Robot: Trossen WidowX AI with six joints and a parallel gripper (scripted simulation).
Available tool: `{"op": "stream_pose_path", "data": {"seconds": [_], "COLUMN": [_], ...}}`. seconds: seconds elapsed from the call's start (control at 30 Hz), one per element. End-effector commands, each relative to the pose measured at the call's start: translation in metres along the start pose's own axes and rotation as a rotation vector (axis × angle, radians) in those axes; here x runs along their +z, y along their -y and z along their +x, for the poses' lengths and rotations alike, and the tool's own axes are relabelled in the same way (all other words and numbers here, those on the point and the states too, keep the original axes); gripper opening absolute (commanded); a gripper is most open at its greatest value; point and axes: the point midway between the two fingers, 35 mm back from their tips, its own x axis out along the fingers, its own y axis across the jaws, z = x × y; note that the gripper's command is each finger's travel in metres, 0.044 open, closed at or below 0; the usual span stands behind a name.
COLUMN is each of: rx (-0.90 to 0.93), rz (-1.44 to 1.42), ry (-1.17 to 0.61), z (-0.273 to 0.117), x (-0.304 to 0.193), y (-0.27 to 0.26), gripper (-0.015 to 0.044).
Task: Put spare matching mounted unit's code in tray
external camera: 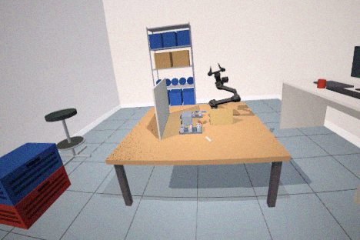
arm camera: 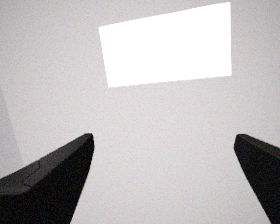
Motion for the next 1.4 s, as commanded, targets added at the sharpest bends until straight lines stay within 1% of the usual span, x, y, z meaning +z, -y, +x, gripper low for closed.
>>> {"op": "stream_pose_path", "data": {"seconds": [0.0,0.03,0.2,0.27,0.4,0.5,0.63,0.73,0.8,0.9,1.1,1.23,1.37], "rx": [0.0,0.0,0.002,0.021,0.089,0.148,0.235,0.295,0.357,0.409,0.652,0.839,1.038], "rz": [0.0,0.0,0.015,0.135,0.488,0.727,1.063,1.229,1.359,1.556,1.81,1.899,1.917], "ry": [0.0,0.0,-0.006,-0.056,-0.208,-0.319,-0.465,-0.561,-0.656,-0.801,-1.128,-1.35,-1.565], "z": [0.0,0.0,0.001,0.005,0.015,0.02,0.023,0.022,0.021,0.014,-0.004,-0.02,-0.039], "x": [0.0,0.0,-0.003,-0.022,-0.074,-0.103,-0.123,-0.13,-0.132,-0.127,-0.097,-0.062,-0.021], "y": [0.0,0.0,-0.001,-0.012,-0.057,-0.098,-0.159,-0.196,-0.229,-0.273,-0.364,-0.413,-0.449], "gripper": [0.0426,0.044,0.044,0.044,0.044,0.044,0.044,0.044,0.044,0.044,0.044,0.044,0.044]}}
